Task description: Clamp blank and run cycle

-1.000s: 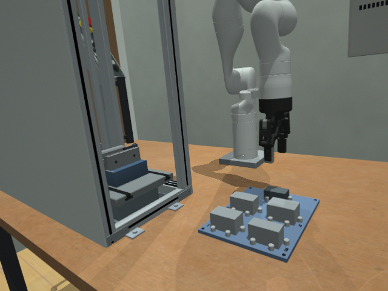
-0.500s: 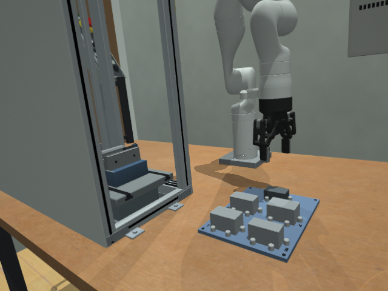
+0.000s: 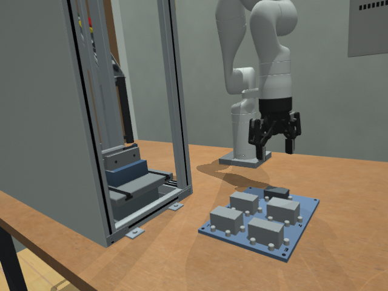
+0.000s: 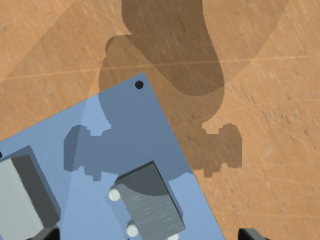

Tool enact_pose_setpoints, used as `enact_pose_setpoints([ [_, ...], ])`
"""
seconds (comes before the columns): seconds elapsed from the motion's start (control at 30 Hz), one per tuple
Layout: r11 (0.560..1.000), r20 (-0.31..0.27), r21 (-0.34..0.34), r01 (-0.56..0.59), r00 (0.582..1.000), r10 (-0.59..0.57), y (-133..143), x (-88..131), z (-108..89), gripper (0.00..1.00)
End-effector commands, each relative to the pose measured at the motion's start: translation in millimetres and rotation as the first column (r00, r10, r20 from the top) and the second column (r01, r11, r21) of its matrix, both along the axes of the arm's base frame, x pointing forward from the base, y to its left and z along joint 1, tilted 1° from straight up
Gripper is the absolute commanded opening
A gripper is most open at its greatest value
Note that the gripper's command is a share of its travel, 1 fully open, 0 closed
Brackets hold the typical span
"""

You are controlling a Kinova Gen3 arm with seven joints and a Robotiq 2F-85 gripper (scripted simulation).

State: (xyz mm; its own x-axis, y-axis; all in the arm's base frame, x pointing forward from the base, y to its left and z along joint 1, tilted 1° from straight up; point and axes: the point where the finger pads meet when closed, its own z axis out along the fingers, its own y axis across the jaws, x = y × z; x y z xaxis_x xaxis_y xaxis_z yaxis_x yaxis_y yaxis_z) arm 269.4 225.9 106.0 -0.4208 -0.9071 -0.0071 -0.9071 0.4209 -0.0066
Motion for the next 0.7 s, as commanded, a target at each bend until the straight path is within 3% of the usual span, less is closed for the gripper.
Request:
enact_pose_setpoints([
  [0.0, 1.000, 0.003, -0.001, 0.003, 1.000, -0.003, 0.2, 0.3, 0.4, 1.00],
  [0.2, 1.000, 0.003, -0.001, 0.003, 1.000, -0.003, 0.2, 0.3, 0.4, 1.00],
  [0.37, 0.973, 0.002, 0.002, 0.231, 0.973, -0.231, 0.2, 0.3, 0.4, 1.00],
  [0.67, 0.973, 0.002, 0.002, 0.231, 0.973, -0.231, 0.2, 0.3, 0.4, 1.00],
])
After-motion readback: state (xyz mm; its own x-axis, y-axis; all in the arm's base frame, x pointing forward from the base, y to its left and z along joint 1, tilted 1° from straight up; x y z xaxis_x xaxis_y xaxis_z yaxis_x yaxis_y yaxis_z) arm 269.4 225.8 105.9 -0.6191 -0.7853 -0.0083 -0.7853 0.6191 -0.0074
